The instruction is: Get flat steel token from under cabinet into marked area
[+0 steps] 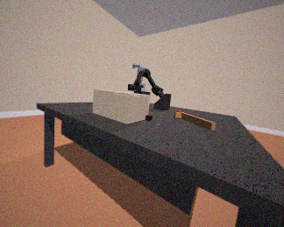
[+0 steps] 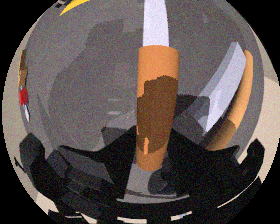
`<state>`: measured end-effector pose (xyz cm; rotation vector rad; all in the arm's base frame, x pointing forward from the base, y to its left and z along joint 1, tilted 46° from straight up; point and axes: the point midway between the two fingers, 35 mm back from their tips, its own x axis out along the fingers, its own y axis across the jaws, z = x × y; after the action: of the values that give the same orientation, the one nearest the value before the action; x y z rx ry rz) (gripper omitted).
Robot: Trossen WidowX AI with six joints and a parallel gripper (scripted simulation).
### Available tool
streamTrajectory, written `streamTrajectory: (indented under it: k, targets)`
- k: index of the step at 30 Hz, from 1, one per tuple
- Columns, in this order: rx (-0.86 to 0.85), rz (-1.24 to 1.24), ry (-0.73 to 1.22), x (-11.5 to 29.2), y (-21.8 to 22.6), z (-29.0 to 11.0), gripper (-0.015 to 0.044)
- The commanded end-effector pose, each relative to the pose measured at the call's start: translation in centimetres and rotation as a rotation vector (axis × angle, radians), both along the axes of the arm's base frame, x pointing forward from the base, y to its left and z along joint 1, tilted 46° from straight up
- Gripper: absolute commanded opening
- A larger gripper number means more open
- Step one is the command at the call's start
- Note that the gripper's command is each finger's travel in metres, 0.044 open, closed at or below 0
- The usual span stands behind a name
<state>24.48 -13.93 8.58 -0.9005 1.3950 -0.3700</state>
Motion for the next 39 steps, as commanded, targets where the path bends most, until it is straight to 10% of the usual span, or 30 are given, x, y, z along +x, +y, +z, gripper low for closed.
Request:
streamTrajectory:
  k: [1, 5, 39]
  targets:
    - [-0.002, -0.003, -0.003, 0.0, 0.0, 0.0, 0.0104]
    - [-0.002, -0.003, -0.003, 0.0, 0.0, 0.0, 0.0000]
    - [-0.005, 0.027, 0.027, 3.3, 1.2, -0.3, 0.0000]
